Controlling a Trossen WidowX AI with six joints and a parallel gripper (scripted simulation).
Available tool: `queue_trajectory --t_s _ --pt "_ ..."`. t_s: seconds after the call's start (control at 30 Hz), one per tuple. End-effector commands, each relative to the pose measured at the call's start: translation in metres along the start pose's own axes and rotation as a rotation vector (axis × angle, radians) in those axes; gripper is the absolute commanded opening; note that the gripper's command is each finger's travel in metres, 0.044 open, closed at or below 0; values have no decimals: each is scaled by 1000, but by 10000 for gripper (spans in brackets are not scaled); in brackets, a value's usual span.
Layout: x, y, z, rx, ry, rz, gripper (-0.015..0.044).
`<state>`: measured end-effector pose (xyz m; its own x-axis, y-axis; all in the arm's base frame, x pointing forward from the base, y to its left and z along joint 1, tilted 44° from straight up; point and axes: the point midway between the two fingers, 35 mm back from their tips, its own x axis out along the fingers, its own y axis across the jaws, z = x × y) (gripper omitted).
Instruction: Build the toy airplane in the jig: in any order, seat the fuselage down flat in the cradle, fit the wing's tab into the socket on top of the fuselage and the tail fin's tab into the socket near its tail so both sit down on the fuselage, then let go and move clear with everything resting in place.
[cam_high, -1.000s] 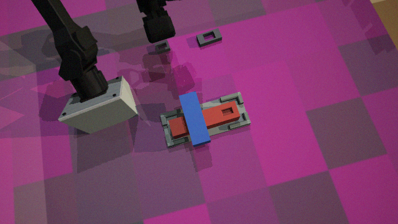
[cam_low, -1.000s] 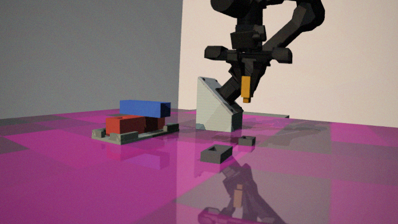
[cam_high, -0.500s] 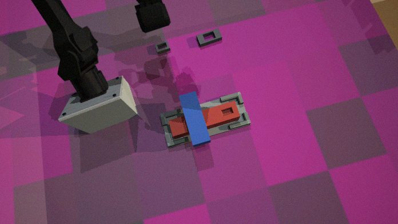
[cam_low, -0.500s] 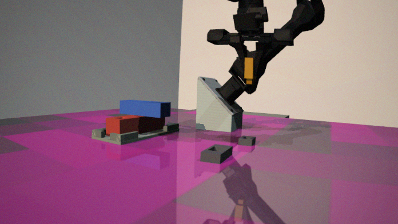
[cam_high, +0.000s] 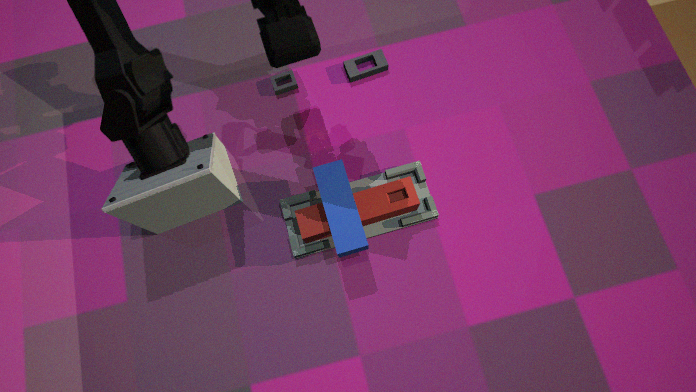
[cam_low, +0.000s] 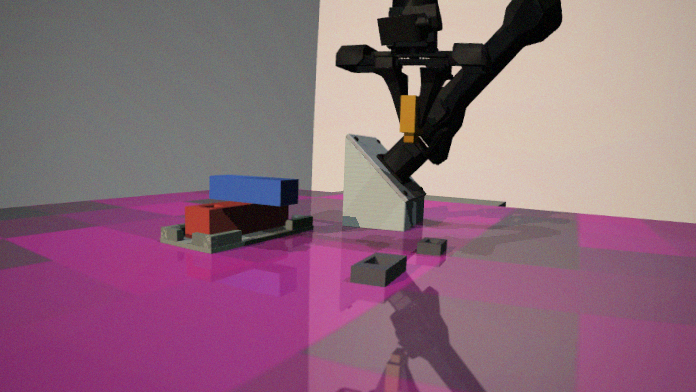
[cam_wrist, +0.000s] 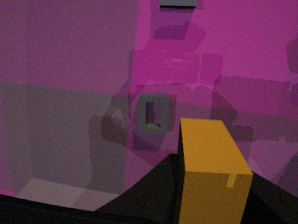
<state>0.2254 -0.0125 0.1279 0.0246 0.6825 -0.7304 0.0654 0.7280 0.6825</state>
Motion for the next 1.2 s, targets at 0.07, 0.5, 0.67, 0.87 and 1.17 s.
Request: queue_trajectory --t_s 0.07,0.5,0.67,0.87,1.17 --pt "-1 -16 11 8 -4 -19 0" --pt "2 -47 30 49 -3 -12 0" --pt "3 -59 38 47 -3 -12 0" --pt "5 -74 46 45 -4 -12 0" --pt "9 -98 57 42 -5 -11 0"
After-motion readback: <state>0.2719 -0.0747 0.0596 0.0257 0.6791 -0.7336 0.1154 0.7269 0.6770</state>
